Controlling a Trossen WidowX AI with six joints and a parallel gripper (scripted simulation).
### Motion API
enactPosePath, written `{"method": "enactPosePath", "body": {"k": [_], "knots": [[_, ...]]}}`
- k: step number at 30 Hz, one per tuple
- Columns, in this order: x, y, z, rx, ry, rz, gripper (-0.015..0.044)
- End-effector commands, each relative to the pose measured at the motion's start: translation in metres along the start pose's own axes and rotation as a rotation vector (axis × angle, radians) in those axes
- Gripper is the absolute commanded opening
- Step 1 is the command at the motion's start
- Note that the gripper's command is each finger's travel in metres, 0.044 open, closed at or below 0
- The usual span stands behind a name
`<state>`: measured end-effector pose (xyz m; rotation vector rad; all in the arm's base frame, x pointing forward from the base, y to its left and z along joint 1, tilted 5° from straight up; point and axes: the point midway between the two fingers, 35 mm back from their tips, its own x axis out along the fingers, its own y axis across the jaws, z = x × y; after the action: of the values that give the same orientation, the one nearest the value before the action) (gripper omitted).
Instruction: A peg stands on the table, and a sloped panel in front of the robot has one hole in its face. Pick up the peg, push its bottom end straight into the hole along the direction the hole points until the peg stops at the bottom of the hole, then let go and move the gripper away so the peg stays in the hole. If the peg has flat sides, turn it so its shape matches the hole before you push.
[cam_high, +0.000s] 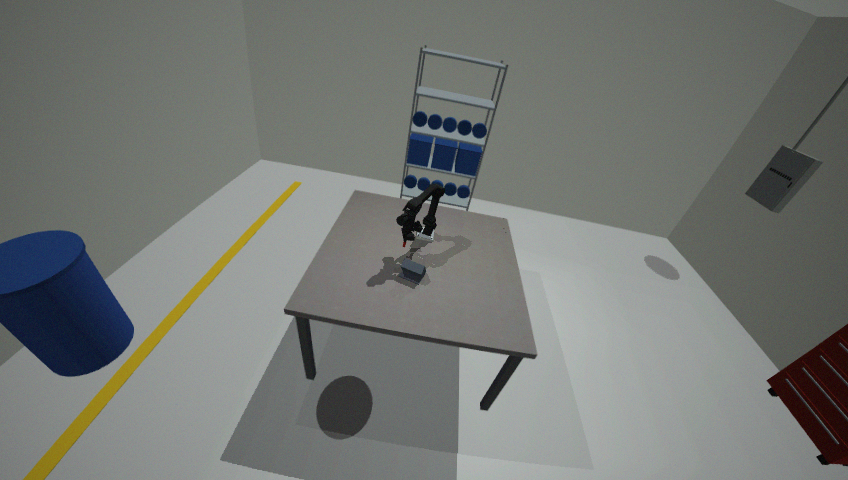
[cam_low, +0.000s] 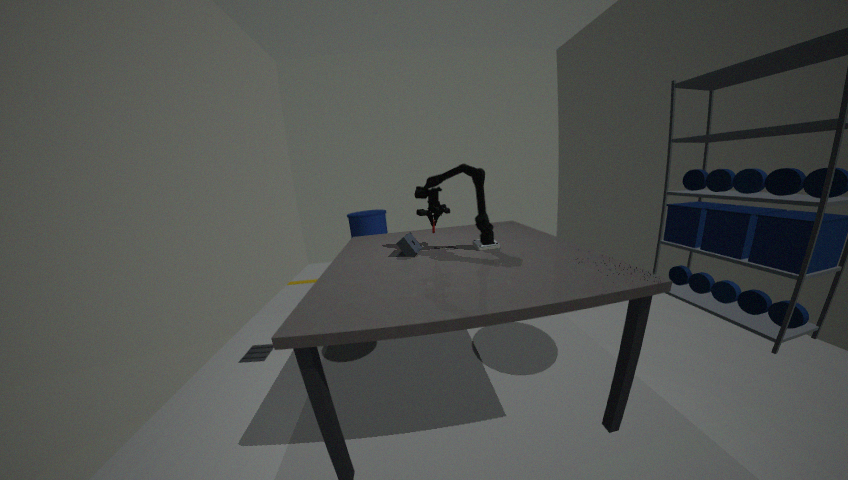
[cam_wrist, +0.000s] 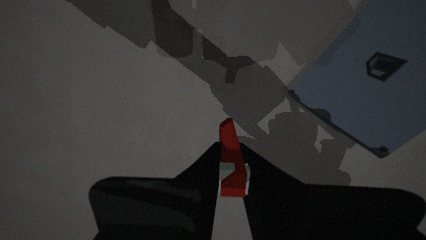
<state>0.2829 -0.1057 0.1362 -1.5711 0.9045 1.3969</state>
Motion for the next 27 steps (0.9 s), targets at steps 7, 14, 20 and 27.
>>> {"method": "enactPosePath", "body": {"k": [7, 14, 20, 27], "knots": [[0.001, -0.004, 0.007, -0.072, 0.051, -0.019, 0.0], [0.001, -0.007, 0.012, -0.117, 0.083, -0.035, 0.0], [0.001, -0.01, 0.016, -0.154, 0.11, -0.049, 0.0], [0.001, -0.012, 0.02, -0.197, 0.142, -0.066, 0.0]]}}
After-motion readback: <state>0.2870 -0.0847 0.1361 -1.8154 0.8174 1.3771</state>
